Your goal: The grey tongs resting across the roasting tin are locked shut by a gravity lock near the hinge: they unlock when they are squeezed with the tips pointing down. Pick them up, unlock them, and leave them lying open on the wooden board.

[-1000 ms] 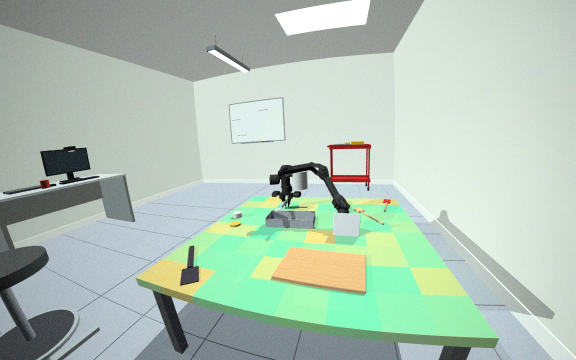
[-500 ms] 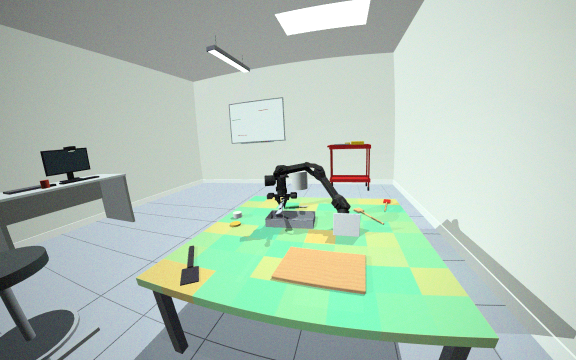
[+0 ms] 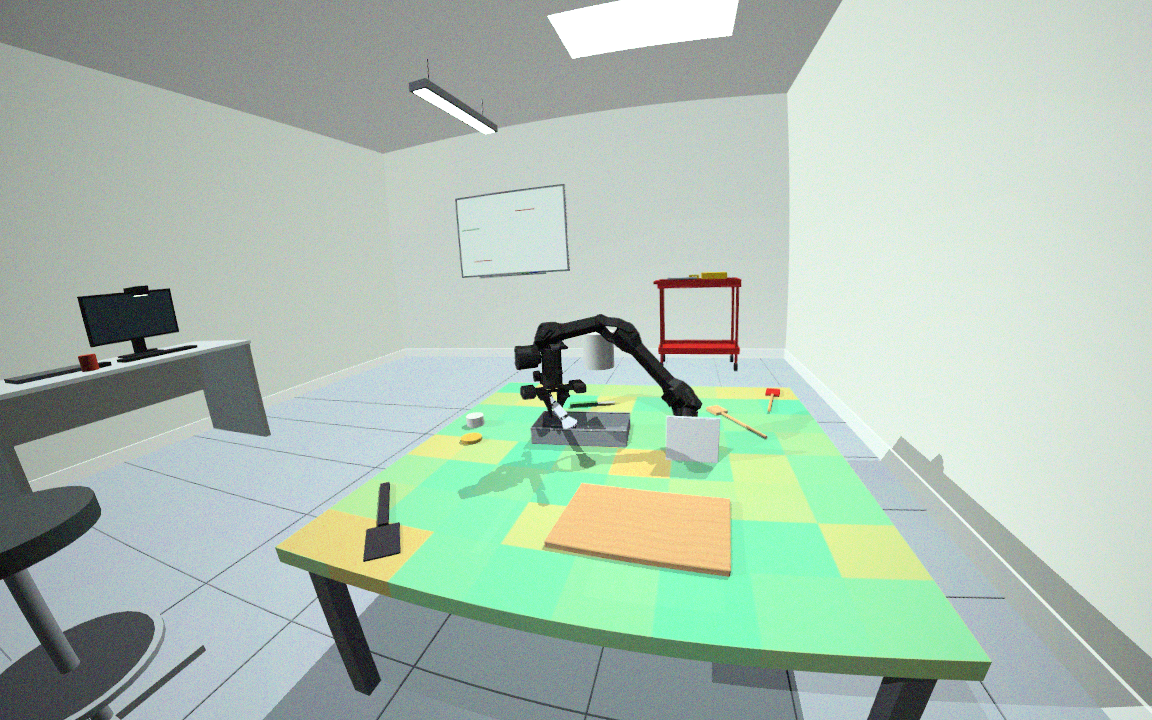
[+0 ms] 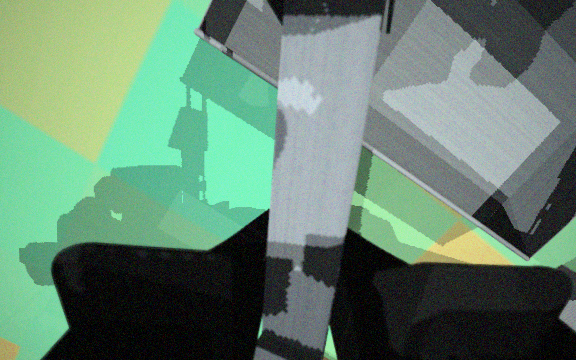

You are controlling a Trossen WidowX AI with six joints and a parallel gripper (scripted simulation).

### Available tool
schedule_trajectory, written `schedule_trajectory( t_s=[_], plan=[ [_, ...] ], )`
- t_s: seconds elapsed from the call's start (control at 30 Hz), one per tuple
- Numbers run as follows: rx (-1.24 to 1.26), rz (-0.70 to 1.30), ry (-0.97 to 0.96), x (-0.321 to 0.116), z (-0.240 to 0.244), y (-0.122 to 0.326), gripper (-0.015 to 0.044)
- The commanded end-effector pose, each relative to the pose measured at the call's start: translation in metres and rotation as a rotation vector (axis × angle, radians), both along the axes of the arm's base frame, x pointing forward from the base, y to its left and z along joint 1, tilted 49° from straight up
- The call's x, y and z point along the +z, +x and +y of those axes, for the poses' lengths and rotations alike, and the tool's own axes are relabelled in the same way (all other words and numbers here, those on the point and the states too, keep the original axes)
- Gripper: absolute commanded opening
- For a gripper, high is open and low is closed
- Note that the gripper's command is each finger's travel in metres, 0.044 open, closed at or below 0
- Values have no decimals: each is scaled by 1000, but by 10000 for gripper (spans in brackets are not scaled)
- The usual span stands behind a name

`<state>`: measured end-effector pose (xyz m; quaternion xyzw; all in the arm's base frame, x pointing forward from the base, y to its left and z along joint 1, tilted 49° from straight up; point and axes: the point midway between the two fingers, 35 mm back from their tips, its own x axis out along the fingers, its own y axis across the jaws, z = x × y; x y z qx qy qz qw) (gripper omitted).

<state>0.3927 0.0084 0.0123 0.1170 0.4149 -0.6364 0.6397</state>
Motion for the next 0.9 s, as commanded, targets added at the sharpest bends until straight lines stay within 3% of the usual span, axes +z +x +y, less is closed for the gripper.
schedule_trajectory(
  t_s=[0.0,0.53,0.87],
  plan=[
    [65,65,22,-20,24,0,-150],
    [295,331,59,-104,97,-25,-150],
    [367,392,87,-119,122,-39,-150]
  ],
)
